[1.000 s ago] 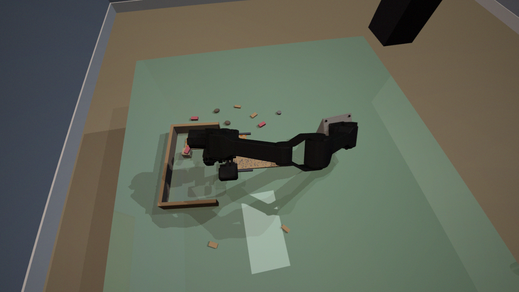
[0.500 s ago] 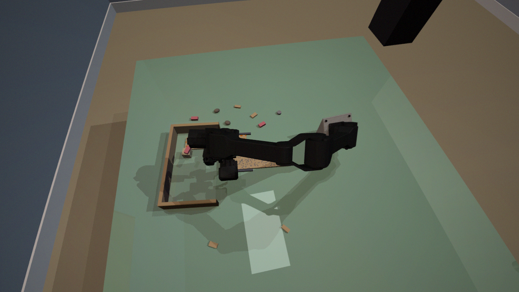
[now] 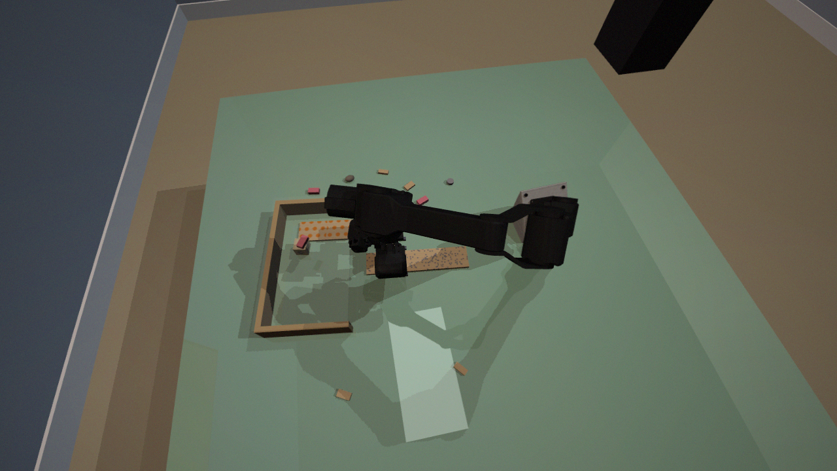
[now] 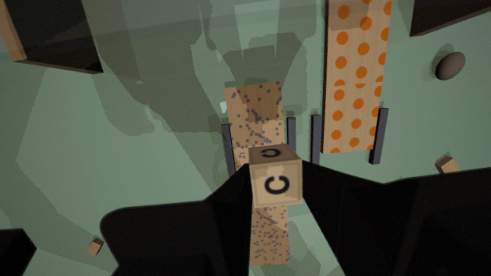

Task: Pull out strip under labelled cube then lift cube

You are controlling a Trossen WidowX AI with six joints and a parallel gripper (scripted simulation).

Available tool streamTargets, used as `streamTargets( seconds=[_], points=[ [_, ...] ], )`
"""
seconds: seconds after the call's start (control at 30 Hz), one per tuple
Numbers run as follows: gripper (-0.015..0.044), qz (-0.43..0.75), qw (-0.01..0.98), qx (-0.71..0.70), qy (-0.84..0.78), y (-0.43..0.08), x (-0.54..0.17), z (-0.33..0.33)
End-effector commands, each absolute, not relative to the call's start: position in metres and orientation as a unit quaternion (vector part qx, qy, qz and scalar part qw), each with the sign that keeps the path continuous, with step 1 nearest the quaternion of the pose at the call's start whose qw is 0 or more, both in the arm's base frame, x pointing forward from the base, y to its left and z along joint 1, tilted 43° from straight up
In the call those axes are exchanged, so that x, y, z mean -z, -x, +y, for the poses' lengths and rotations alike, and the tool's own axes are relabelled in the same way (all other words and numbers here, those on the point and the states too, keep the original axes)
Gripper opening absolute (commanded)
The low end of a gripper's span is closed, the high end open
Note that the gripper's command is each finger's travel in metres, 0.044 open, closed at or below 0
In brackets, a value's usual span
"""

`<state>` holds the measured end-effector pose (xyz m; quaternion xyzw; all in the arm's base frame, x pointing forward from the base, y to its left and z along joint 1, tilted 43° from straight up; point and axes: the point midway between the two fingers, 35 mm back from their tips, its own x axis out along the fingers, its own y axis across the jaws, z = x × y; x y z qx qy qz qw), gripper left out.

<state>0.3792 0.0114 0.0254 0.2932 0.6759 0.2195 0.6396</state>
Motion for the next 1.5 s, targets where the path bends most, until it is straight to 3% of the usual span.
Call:
streamTargets(
  seconds=[0.0,0.7,1.47],
  points=[
    [0.0000,0.677,0.638,-0.221,-0.291,-0.370,-0.028,0.008],
    [0.0000,0.679,0.637,-0.220,-0.291,-0.304,-0.024,0.004],
    [0.0000,0.679,0.637,-0.220,-0.291,-0.304,-0.051,-0.021]
  ],
)
